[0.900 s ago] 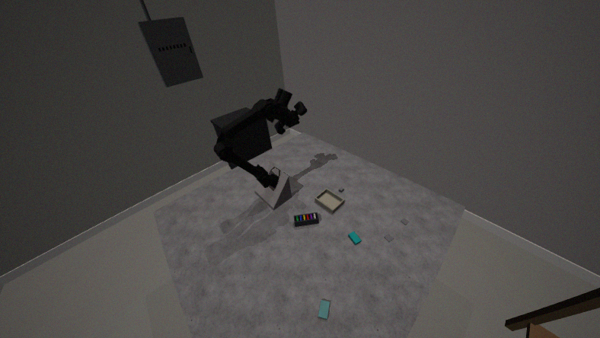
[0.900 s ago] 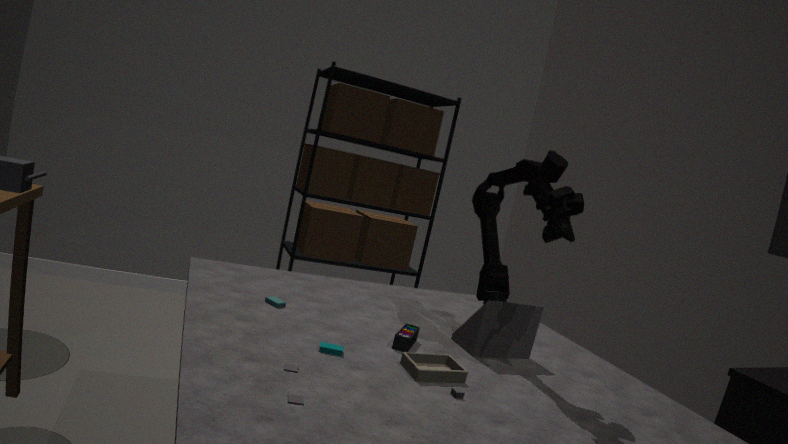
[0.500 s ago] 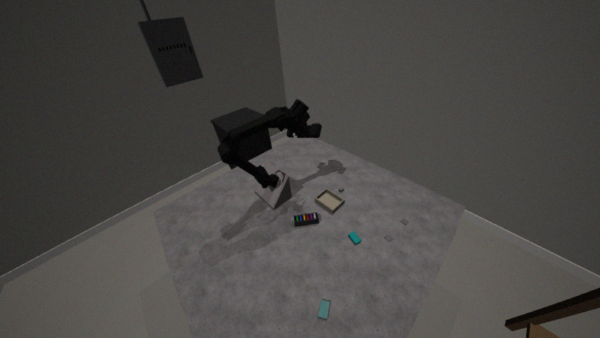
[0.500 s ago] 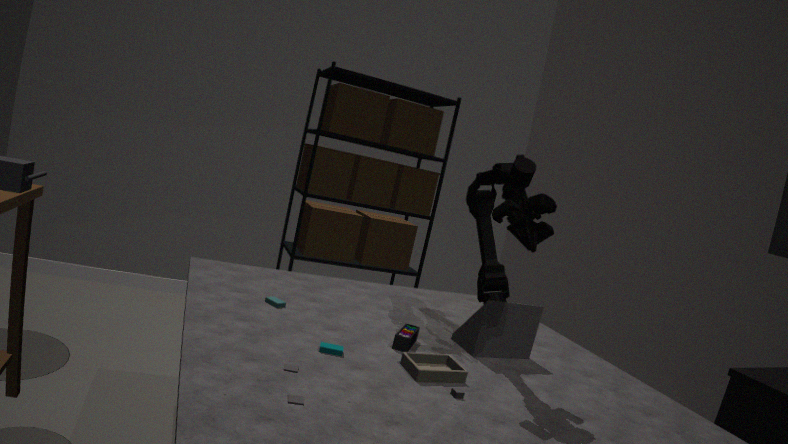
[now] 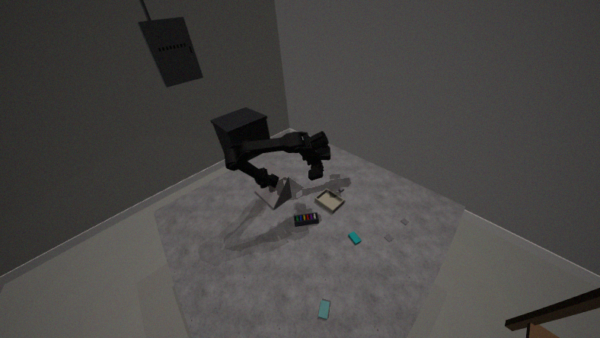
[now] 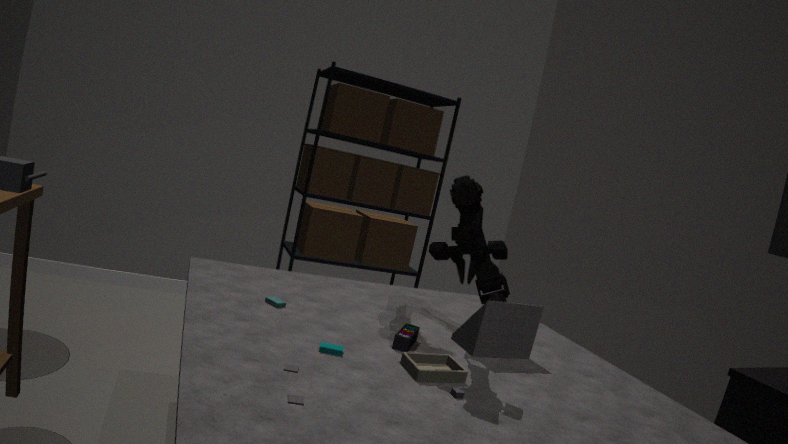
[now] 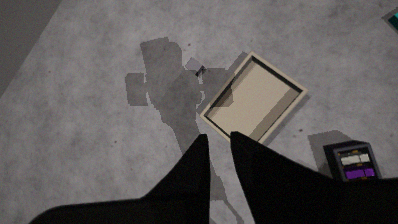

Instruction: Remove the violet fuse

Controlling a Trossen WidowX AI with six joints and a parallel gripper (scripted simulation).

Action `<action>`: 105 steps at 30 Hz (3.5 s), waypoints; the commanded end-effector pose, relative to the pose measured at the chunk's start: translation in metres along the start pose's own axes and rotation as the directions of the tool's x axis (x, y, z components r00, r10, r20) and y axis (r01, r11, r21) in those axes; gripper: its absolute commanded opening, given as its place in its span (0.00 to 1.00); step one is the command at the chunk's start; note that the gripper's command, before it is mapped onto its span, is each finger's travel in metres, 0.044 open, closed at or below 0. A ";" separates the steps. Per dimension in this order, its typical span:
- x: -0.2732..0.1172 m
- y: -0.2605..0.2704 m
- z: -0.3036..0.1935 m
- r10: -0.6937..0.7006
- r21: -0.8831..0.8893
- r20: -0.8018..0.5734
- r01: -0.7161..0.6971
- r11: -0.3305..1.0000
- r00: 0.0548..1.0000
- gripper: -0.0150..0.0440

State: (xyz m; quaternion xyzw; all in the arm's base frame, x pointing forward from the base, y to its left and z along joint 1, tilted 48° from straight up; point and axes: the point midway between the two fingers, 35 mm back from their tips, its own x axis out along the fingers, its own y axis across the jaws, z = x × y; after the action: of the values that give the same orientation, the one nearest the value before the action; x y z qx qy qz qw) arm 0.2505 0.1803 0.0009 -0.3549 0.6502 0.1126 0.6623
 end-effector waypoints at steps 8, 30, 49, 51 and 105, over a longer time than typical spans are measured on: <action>0.056 -0.120 -0.061 -0.220 0.752 -0.295 0.368 0.546 0.930 0.36; 0.073 -0.167 -0.096 -0.284 0.862 -0.435 0.486 0.142 0.854 0.36; 0.089 -0.173 -0.103 -0.285 0.862 -0.435 0.486 0.141 0.854 0.36; 0.090 -0.174 -0.103 -0.285 0.862 -0.435 0.486 0.141 0.854 0.36; 0.107 -0.179 -0.112 -0.284 0.864 -0.434 0.484 0.138 0.855 0.25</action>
State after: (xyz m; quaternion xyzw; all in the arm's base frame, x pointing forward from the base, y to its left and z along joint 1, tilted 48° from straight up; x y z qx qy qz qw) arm 0.2864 -0.0512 -0.0309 -0.0416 0.5194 -0.5077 0.6861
